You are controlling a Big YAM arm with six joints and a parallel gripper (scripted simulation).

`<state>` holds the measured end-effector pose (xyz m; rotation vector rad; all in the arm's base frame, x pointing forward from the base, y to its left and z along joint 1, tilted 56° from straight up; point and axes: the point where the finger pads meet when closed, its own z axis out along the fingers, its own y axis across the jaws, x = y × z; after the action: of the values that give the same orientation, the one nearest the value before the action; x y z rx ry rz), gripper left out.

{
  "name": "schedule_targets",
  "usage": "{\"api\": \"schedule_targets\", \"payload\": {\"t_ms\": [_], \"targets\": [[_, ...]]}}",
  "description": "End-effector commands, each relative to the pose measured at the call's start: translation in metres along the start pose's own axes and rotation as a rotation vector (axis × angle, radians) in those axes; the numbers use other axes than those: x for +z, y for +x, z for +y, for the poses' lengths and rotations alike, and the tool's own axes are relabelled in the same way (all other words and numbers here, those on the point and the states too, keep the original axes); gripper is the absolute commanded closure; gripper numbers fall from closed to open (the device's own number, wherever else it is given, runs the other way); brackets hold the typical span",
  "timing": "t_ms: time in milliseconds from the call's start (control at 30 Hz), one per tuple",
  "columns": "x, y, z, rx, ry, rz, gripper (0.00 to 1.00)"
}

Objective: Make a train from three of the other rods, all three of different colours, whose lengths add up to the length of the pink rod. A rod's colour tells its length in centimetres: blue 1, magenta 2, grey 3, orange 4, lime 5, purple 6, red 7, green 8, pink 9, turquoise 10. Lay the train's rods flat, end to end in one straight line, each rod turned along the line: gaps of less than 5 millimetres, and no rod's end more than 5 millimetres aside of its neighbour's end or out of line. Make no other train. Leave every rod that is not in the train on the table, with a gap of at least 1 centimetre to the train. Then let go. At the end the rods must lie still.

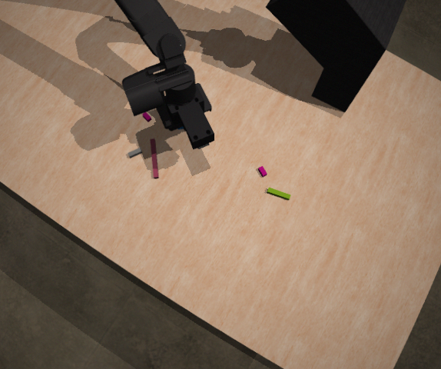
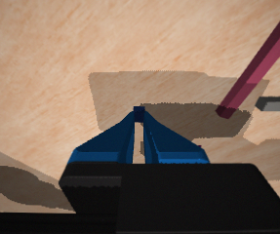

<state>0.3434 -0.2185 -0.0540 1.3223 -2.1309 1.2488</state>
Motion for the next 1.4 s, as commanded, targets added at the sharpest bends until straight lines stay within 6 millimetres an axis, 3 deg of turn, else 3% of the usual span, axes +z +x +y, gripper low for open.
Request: {"api": "schedule_targets", "payload": {"t_ms": [0,800,1000,1367], "targets": [[-0.005,-0.004,-0.009,-0.008,0.019,-0.012,0.96],[-0.005,-0.004,-0.006,-0.012,0.016,-0.012,0.96],[0.006,0.000,-0.003,0.000,0.001,-0.001,0.96],[0.009,-0.003,-0.005,-0.006,0.012,-0.007,0.96]]}}
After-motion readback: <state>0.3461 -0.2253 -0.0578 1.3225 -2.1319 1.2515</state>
